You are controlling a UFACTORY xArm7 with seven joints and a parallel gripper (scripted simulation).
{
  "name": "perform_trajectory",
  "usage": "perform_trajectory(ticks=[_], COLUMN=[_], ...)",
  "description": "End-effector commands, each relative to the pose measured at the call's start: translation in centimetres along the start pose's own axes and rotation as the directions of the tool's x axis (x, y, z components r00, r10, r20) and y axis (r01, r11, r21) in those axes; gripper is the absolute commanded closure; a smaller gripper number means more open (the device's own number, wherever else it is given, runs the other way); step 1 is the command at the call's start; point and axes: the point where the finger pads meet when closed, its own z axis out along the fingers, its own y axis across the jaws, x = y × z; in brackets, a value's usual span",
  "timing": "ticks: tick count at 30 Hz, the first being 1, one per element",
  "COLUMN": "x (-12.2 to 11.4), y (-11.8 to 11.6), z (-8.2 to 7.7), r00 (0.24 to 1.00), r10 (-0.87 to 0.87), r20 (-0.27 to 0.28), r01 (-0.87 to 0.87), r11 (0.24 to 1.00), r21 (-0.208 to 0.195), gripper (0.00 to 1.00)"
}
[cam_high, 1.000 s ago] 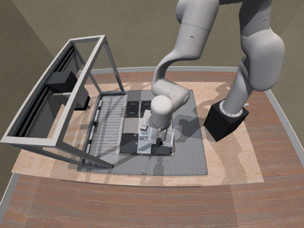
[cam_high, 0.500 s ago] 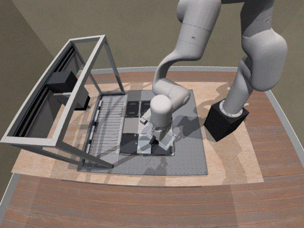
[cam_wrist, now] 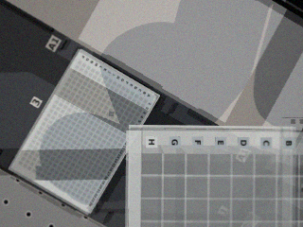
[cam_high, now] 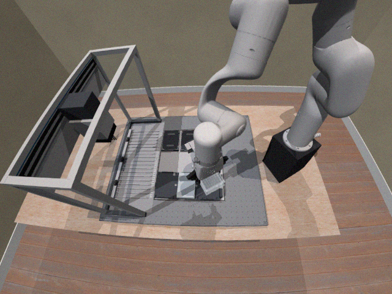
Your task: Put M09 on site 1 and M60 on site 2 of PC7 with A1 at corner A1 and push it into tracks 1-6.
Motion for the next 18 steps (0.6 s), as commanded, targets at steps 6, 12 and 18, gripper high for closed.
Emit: perform_trajectory(ticks=[6, 12, 18], x=[-0.01, -0.01, -0.01], y=[-0.15, -0.15, -0.15], z=[-0.11, -0.11, -0.11], r00=[0.951, 0.87, 0.868], r10=[0.31, 0.493, 0.496], r20=[-0.019, -0.015, -0.015], r01=[-0.31, -0.492, -0.496], r11=[0.951, 0.87, 0.868], r21=[0.018, 0.022, 0.022], gripper=[1.0, 1.0, 1.0])
